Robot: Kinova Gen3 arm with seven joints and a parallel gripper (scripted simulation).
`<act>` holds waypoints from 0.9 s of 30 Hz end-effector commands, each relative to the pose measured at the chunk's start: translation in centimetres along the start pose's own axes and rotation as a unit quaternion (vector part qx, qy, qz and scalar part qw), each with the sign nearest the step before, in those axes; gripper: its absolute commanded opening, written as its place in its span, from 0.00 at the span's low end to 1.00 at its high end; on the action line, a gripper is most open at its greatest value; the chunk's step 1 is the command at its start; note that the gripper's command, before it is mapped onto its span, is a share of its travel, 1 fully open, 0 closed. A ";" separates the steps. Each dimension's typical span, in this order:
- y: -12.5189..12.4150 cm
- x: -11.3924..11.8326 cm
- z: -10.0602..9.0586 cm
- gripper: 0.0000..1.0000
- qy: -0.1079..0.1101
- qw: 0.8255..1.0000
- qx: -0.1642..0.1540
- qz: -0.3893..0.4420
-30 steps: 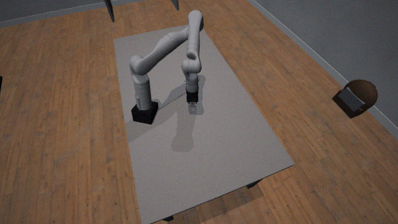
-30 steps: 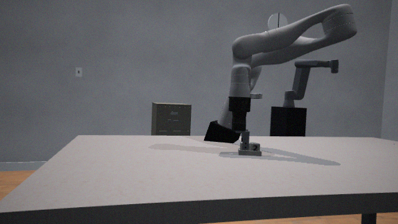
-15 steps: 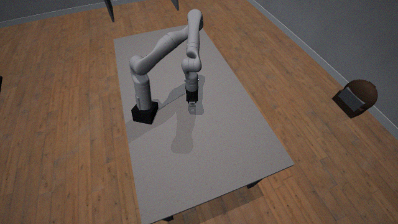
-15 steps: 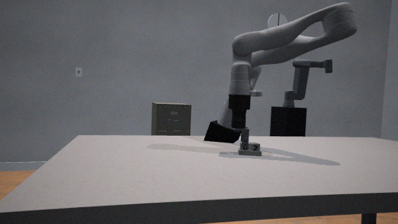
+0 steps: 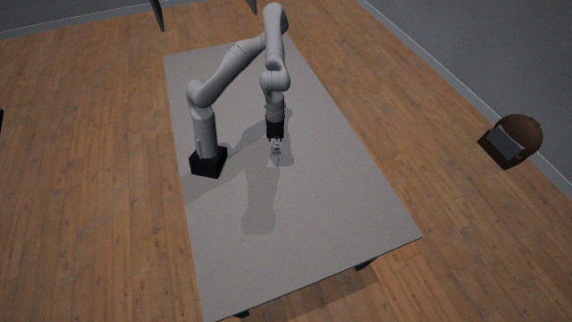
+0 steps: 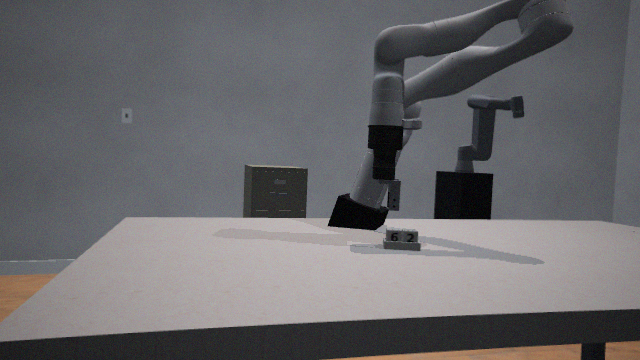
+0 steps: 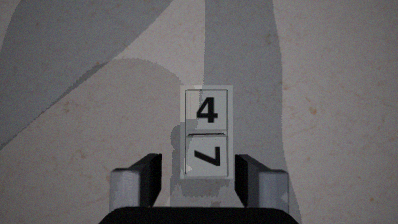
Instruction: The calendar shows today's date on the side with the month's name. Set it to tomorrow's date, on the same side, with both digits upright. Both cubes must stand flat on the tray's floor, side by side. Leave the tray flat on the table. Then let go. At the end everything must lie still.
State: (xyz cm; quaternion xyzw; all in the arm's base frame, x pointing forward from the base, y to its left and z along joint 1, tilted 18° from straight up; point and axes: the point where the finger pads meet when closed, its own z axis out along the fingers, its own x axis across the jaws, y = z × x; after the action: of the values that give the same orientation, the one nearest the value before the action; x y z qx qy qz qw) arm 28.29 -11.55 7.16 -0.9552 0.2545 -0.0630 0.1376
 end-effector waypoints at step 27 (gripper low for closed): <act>-0.4 0.6 -2.5 1.00 0.010 1.000 0.004 -0.005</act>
State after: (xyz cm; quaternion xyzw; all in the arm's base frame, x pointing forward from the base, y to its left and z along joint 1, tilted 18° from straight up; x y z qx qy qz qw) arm 28.44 -12.09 9.69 -0.9553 0.2503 -0.0736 0.1388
